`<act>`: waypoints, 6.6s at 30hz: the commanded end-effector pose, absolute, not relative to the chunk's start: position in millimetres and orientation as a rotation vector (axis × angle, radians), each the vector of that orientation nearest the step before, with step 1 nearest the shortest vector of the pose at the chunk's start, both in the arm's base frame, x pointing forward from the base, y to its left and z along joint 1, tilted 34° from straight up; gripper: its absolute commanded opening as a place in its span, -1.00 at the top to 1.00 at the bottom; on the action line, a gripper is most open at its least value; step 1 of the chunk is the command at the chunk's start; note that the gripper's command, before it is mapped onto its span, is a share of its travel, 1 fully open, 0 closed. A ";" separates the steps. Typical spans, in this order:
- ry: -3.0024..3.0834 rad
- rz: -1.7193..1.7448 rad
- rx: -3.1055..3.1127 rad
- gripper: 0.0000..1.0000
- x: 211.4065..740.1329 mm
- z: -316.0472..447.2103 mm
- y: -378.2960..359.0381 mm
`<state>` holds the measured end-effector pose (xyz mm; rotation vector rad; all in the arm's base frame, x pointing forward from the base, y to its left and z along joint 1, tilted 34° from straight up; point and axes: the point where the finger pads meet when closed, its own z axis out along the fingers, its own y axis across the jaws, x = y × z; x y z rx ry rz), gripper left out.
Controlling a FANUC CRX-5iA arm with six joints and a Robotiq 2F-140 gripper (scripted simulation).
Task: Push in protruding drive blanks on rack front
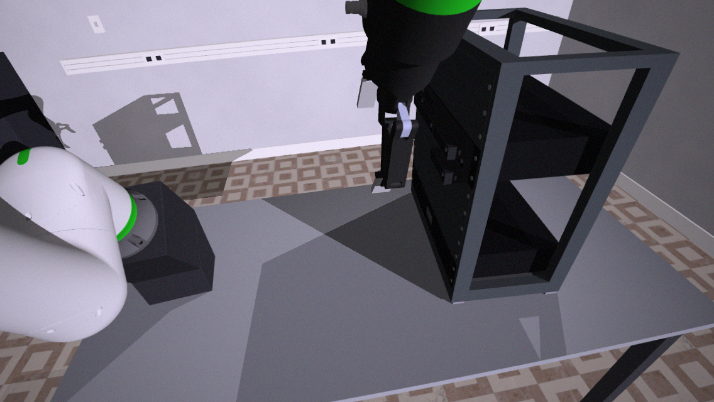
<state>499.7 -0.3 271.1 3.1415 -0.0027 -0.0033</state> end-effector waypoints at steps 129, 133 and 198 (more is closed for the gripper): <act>-1.415 2.550 2.461 -1.00 536.9 49.5 111.3; -1.382 2.614 2.414 -1.00 527.4 63.0 103.6; -1.333 2.698 2.352 -1.00 514.2 81.6 94.7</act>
